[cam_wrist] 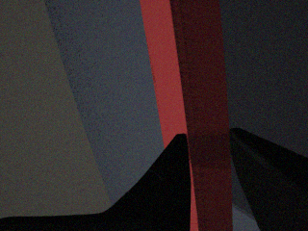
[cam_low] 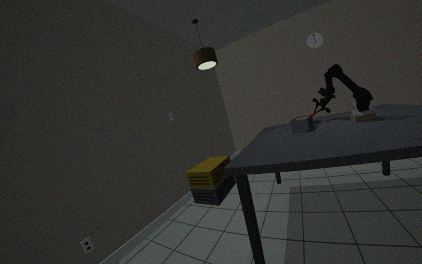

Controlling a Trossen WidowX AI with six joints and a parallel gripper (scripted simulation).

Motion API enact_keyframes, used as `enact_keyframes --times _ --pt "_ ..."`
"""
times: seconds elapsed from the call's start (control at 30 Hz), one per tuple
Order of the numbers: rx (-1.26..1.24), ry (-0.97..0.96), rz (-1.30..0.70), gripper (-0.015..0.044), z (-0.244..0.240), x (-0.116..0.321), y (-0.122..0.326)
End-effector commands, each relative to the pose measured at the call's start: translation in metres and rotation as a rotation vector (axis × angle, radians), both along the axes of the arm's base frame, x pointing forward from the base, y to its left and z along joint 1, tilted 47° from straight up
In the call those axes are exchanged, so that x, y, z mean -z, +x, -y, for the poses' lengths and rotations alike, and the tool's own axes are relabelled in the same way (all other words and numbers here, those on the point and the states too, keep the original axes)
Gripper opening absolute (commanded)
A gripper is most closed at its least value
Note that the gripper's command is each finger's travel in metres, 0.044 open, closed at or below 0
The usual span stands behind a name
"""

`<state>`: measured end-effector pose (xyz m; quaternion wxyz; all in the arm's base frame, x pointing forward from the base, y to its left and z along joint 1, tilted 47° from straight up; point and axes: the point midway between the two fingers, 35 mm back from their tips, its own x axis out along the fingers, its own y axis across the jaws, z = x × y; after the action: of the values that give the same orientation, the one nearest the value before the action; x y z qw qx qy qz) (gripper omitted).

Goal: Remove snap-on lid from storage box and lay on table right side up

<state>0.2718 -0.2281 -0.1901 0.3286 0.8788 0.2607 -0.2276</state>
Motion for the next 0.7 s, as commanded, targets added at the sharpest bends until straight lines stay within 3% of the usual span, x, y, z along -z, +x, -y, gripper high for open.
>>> enact_keyframes --times 0.0,0.67 --pt "-0.001 0.023 -0.018 0.0000 -0.010 0.007 -0.003" --pt "-0.001 0.023 -0.018 0.0000 -0.022 0.018 -0.002"
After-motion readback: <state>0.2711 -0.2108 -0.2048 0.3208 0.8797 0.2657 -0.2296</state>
